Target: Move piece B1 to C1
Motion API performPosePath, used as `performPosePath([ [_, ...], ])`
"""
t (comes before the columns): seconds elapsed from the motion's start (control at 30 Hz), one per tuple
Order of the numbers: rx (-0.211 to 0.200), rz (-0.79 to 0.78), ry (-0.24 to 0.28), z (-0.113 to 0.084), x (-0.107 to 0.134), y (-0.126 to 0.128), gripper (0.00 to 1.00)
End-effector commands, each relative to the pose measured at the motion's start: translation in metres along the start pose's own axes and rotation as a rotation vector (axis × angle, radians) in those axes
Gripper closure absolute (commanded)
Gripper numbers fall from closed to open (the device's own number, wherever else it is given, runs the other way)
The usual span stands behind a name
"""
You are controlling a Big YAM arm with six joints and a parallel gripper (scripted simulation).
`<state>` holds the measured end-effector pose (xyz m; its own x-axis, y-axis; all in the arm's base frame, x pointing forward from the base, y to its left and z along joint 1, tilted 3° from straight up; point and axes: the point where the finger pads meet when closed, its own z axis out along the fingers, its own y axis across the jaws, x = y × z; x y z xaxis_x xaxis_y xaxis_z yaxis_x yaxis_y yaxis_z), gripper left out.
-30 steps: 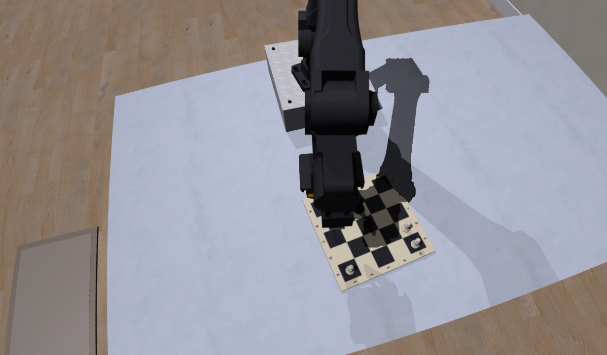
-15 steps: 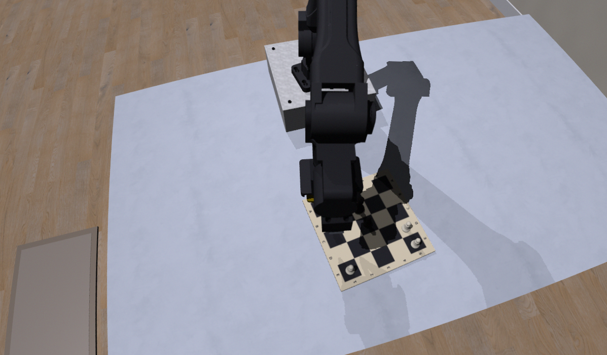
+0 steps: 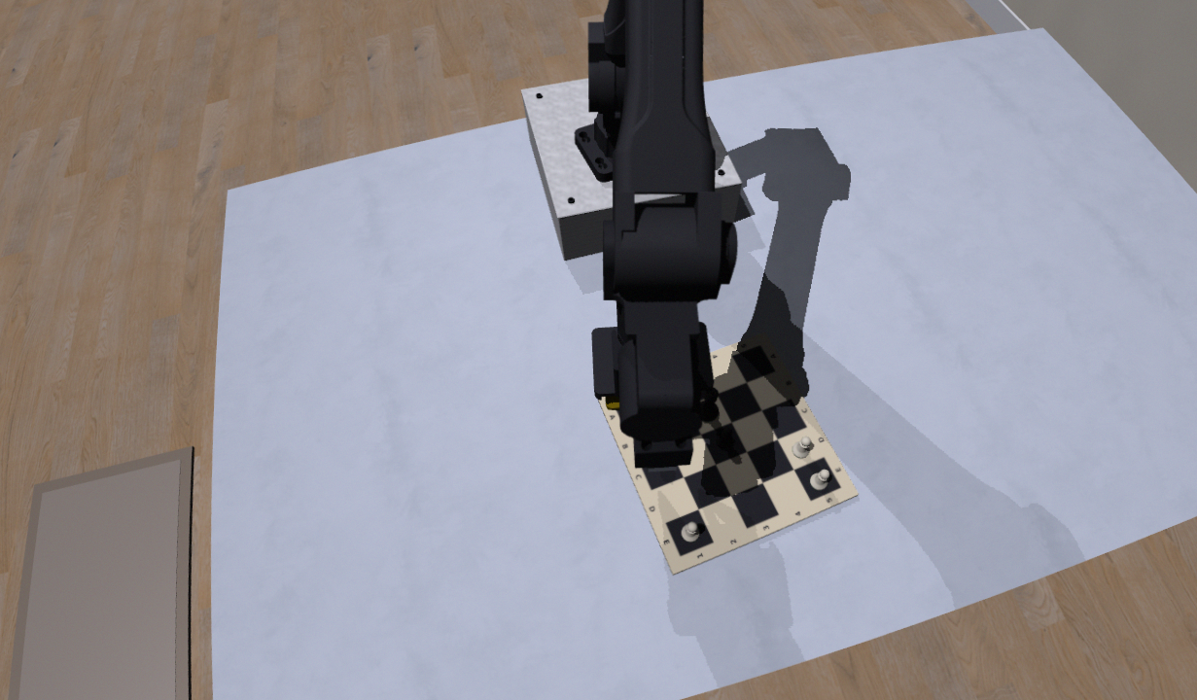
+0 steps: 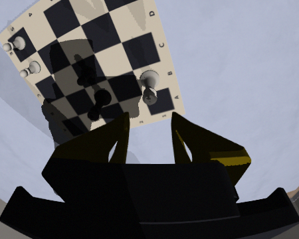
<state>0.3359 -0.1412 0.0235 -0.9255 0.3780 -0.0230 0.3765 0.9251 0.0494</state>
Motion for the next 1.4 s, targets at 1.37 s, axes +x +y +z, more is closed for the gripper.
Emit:
performPosePath([
  [1.37,0.003,-0.007,-0.038,0.006,-0.015,0.005,0.61],
])
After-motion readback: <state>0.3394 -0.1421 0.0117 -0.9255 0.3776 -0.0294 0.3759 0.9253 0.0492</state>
